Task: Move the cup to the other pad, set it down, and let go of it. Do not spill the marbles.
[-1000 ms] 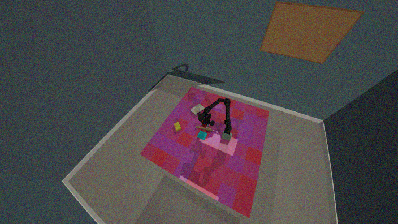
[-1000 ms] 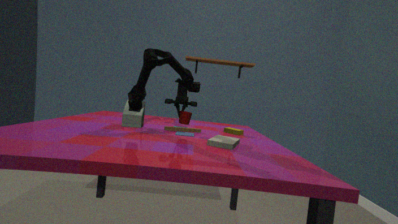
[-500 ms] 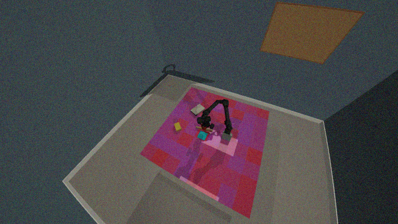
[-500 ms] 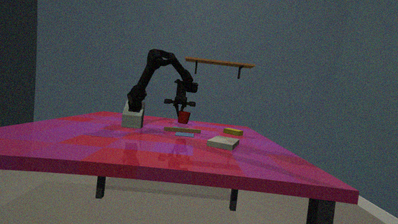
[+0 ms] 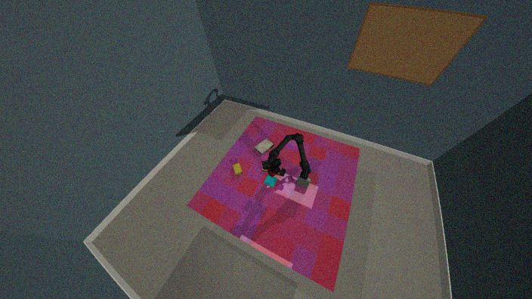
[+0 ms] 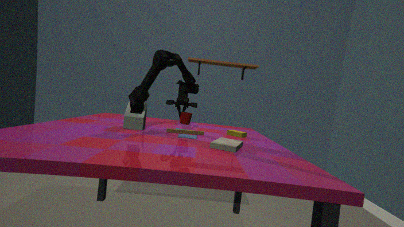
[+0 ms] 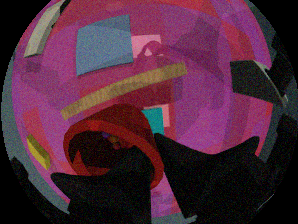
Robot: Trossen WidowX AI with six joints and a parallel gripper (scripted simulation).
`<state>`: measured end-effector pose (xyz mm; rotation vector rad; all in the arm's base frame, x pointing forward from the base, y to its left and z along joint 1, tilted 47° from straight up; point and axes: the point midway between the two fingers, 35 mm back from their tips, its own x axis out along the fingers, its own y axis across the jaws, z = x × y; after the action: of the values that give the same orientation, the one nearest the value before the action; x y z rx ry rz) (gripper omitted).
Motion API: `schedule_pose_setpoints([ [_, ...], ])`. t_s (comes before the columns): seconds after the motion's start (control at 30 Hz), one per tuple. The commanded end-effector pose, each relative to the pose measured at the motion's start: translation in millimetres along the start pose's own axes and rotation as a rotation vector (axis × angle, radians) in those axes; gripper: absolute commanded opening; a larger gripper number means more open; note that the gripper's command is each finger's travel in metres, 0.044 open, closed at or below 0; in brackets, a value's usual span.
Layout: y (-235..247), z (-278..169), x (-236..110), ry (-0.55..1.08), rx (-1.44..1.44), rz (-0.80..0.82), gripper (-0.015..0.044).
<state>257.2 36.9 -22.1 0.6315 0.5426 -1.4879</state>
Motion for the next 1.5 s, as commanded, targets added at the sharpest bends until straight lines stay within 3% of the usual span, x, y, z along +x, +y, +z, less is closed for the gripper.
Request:
schedule_pose_setpoints([
  [0.0,-1,-11,0,0.004,0.008,0.0,0.0],
  [0.57,-9,-47,-1,0.005,0.008,0.0,0.0],
  [1.47,-9,-48,39,0.004,0.008,0.0,0.0],
])
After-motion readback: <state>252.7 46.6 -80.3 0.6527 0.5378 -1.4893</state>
